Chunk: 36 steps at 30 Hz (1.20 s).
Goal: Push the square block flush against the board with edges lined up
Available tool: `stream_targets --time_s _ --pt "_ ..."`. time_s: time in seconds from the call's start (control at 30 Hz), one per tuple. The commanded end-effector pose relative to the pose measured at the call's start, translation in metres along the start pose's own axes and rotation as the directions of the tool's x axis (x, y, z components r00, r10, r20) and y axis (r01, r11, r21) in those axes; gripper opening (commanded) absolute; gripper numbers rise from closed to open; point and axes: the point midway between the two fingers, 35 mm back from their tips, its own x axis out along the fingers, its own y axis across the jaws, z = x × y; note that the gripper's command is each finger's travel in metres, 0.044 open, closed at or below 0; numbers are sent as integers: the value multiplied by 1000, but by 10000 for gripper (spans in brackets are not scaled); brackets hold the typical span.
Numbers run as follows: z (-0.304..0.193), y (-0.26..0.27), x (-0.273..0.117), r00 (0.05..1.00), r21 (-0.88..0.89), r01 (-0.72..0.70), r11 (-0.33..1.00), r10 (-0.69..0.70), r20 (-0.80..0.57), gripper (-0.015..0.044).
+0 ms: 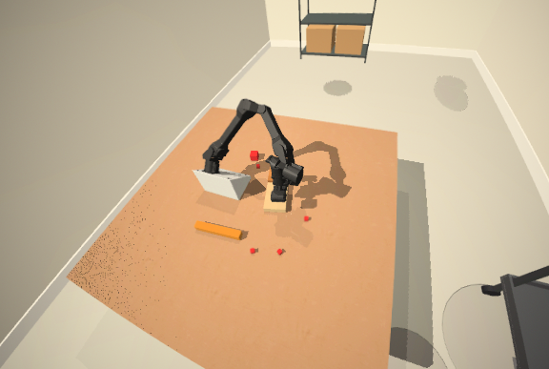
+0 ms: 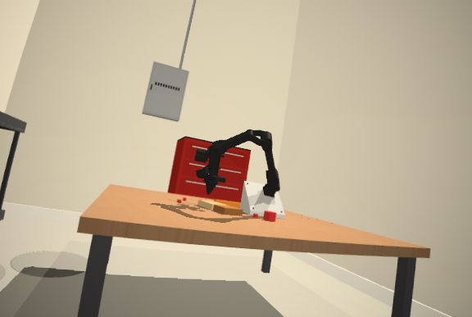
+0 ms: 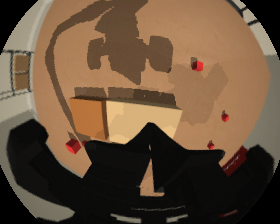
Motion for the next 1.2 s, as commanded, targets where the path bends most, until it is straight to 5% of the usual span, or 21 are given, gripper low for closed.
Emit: stream_targets --time_s 0.0,0.17,0.33,1.17 --pt "38 9 6 1000 0 -12 1000 12 -6 0" --pt "45 11 9 1000 -2 -13 1000 13 -6 0" --pt "45 12 61 1000 -2 -16 1000 16 -5 0" --pt "24 11 61 1000 -1 -16 1000 15 -6 0"
